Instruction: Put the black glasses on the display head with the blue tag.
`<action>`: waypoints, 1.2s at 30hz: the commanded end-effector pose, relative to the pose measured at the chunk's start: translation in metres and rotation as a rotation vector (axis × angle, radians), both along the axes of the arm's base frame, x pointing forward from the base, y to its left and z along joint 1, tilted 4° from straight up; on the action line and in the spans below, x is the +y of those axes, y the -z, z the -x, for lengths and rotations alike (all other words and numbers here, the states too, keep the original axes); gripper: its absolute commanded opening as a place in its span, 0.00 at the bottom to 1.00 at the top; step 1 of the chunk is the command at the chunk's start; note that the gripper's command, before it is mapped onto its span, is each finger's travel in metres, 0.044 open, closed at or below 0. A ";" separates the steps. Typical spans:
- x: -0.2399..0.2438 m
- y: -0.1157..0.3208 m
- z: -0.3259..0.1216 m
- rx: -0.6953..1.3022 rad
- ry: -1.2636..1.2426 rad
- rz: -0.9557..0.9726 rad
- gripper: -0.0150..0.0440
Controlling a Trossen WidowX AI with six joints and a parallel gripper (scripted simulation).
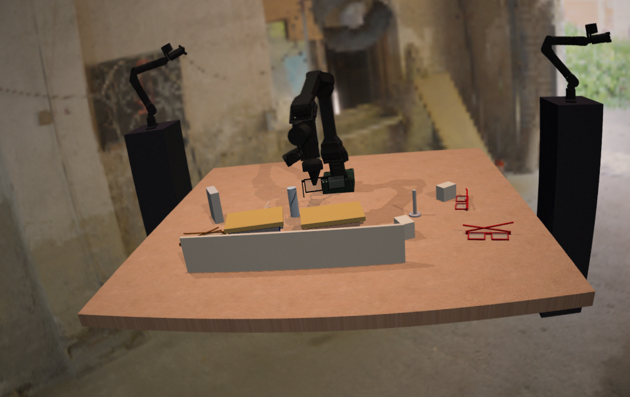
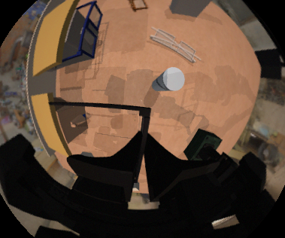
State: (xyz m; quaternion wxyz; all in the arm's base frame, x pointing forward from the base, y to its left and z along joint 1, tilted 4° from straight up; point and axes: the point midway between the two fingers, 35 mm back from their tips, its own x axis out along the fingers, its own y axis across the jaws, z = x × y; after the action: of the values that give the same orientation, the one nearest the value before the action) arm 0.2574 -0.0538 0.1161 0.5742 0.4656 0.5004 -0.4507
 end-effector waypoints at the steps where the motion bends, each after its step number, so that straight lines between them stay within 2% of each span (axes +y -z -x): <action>1: -0.001 0.005 0.000 0.008 0.007 0.005 0.25; 36: -0.003 0.040 -0.002 0.013 0.008 0.013 0.25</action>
State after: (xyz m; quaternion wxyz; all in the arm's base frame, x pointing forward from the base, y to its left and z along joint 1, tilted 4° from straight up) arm 0.2602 -0.0562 0.0787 0.5727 0.4628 0.4984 -0.4576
